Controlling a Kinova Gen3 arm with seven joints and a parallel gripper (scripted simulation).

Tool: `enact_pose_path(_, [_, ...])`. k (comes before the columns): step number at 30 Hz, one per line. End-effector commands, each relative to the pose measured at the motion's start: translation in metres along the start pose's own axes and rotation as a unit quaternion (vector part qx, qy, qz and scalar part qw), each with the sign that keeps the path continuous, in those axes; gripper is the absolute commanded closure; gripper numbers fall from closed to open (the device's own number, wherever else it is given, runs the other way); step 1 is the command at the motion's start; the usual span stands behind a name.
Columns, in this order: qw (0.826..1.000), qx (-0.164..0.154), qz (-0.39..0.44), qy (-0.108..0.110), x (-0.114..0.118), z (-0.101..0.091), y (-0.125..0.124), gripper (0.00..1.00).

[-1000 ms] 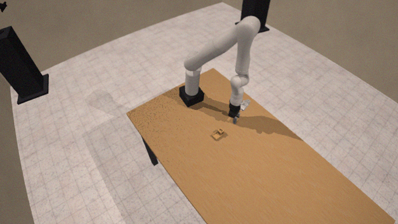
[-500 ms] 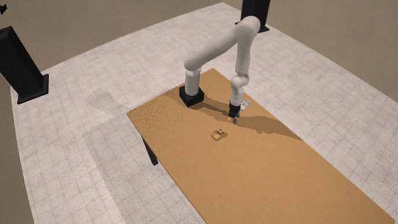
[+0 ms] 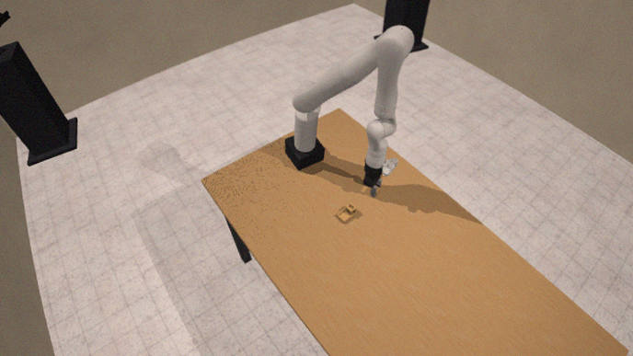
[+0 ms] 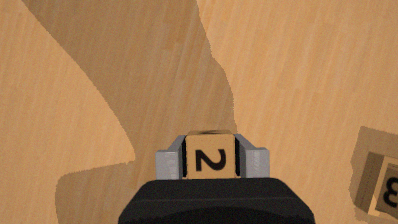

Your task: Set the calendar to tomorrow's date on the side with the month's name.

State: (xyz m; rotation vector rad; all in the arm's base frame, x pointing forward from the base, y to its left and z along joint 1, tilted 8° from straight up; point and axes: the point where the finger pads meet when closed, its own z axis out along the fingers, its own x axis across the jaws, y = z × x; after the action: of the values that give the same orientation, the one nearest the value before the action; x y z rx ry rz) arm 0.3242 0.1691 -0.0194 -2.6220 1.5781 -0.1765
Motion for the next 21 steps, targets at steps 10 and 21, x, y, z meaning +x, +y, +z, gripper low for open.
enact_pose_path(10, [1.0,0.001,0.003,0.0,0.0001,0.0004,-0.0023,0.4])
enact_pose_path(21, [1.0,0.001,0.003,0.0,0.0001,0.0004,-0.0022,0.4])
